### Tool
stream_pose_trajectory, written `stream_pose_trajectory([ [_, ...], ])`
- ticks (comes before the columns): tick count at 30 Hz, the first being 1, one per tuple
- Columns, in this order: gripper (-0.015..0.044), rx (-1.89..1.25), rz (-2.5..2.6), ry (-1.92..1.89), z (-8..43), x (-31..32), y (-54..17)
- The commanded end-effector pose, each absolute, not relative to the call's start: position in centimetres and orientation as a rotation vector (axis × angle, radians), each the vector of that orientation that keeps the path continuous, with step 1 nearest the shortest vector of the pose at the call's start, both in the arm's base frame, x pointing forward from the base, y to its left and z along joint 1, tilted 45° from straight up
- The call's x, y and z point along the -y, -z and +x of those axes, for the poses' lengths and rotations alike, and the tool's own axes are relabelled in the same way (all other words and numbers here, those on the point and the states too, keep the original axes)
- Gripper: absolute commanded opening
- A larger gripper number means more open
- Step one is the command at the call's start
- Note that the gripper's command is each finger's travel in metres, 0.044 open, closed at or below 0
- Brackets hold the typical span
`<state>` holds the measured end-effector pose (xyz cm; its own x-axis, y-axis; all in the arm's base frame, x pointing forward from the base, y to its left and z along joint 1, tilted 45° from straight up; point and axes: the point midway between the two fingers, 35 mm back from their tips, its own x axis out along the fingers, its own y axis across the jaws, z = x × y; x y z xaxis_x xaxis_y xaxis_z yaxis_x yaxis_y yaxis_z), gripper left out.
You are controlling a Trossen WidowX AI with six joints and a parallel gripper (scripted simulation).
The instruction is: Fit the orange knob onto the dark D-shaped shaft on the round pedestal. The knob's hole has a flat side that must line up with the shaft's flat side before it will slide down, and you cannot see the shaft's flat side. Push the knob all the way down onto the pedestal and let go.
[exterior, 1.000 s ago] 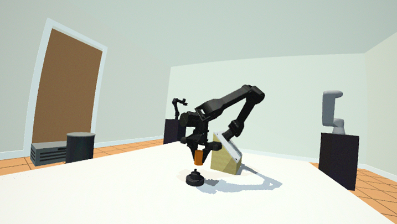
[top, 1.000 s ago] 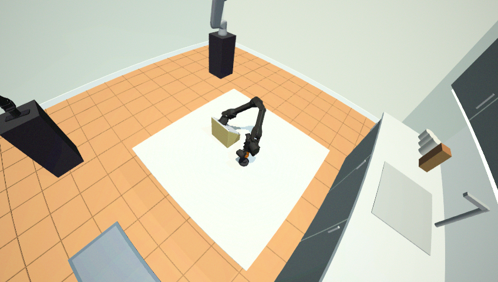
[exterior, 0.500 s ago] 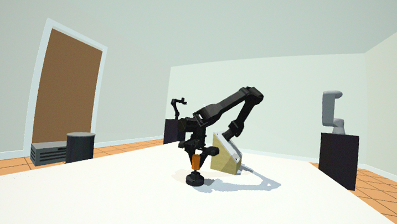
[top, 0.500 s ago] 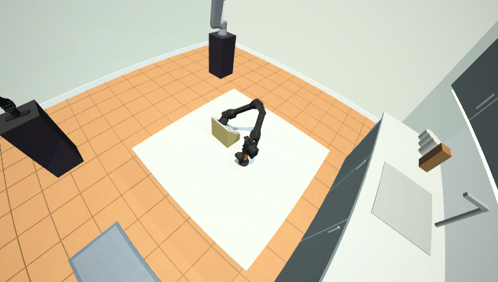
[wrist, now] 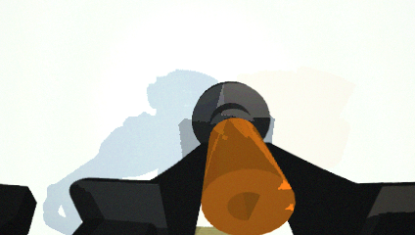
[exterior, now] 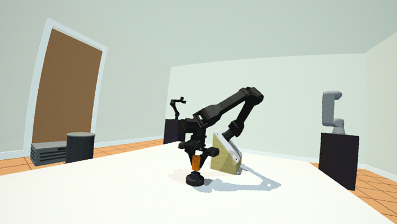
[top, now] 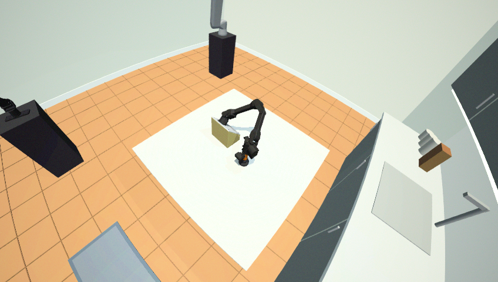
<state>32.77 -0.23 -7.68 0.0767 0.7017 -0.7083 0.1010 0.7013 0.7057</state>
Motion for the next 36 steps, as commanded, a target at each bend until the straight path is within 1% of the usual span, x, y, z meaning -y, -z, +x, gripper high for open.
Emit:
stream_pose_trajectory([
  [1,0.0,-1.443,0.713,-0.513,32.87,0.07,7.68],
  [31,0.0,-1.444,0.713,-0.513,32.68,0.48,7.48],
  [36,0.0,-1.398,0.612,-0.599,32.78,0.48,7.48],
])
